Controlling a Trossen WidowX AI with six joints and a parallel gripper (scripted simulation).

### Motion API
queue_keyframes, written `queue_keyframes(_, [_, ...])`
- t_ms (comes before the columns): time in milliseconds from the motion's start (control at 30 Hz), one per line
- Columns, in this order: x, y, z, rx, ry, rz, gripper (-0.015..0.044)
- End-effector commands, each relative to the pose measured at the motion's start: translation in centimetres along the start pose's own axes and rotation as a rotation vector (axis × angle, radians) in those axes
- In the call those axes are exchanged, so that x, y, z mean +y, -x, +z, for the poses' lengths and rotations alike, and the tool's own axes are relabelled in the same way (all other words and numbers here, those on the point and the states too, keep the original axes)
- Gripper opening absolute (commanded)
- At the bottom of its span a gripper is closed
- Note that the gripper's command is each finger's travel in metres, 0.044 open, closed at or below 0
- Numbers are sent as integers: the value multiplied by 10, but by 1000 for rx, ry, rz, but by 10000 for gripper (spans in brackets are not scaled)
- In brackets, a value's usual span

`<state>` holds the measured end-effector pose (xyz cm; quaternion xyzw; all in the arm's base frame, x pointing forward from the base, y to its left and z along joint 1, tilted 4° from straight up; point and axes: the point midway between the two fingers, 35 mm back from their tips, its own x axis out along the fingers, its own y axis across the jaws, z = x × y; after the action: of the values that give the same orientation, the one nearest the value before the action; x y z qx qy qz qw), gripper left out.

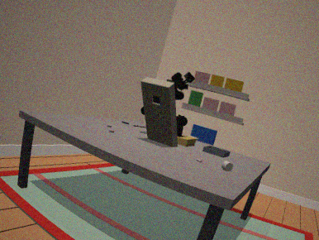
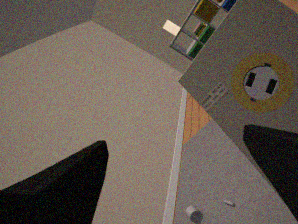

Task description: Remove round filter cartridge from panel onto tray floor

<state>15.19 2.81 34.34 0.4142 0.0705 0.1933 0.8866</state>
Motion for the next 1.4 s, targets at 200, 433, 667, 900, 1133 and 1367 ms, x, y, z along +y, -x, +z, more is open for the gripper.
queue_keyframes(200, [35, 5, 22, -243, 97, 1, 216])
queue_keyframes(433, [77, -4, 36, -417, 209, 33, 107])
queue_keyframes(667, [93, -40, 29, -402, 305, 10, 107])
queue_keyframes(900, [62, -84, 19, -251, 270, -149, 107])
queue_keyframes(1133, [-9, -104, 15, -93, 30, -447, 107])
queue_keyframes(1367, [-67, -90, 14, -37, -304, -730, 107])
